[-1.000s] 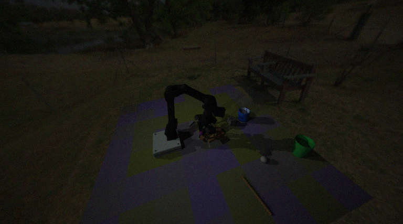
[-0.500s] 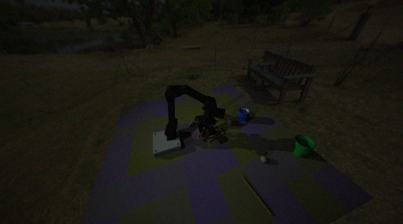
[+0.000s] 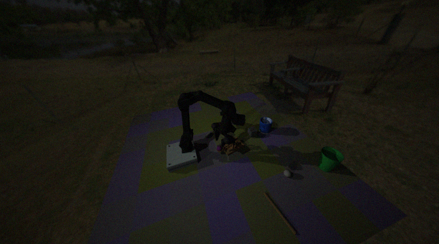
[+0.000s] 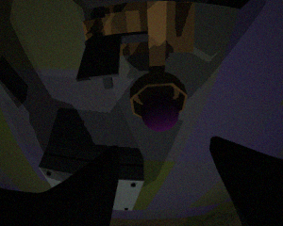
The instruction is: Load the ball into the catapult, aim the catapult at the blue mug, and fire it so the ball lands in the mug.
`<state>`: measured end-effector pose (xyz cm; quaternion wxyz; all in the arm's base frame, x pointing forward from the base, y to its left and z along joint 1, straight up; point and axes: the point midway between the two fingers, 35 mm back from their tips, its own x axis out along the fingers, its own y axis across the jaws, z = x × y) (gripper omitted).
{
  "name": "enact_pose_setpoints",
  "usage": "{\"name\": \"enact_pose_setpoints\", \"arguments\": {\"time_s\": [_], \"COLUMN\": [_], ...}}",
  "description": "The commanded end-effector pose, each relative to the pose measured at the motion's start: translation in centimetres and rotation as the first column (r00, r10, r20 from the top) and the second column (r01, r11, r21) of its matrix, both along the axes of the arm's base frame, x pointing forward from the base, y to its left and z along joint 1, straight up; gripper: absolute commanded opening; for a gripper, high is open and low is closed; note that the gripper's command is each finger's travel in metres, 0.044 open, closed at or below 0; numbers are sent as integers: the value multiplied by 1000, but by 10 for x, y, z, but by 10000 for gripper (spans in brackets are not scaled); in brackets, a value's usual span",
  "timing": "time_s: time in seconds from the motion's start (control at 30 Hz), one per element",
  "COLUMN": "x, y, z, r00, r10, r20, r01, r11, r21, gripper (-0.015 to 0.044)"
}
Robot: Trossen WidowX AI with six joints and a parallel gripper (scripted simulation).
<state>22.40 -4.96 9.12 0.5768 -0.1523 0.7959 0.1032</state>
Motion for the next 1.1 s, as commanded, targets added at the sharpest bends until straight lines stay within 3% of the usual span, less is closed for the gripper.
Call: {"name": "enact_pose_setpoints", "arguments": {"time_s": [0.0, 0.13, 0.2, 0.6, 1.07], "x": [-2, -5, 8, 134, 260], "y": [0, 0, 1, 31, 95], "z": [69, 81, 63, 96, 165], "r00": [995, 994, 993, 866, 566], "r10": [32, 37, 18, -60, -195], "r20": [94, 104, 119, 497, 801], "r01": [-31, -36, -17, 40, -5], "r11": [999, 999, 1000, 998, 971], "r21": [-11, -13, -11, 52, 240], "gripper": [420, 440, 440, 440, 440]}}
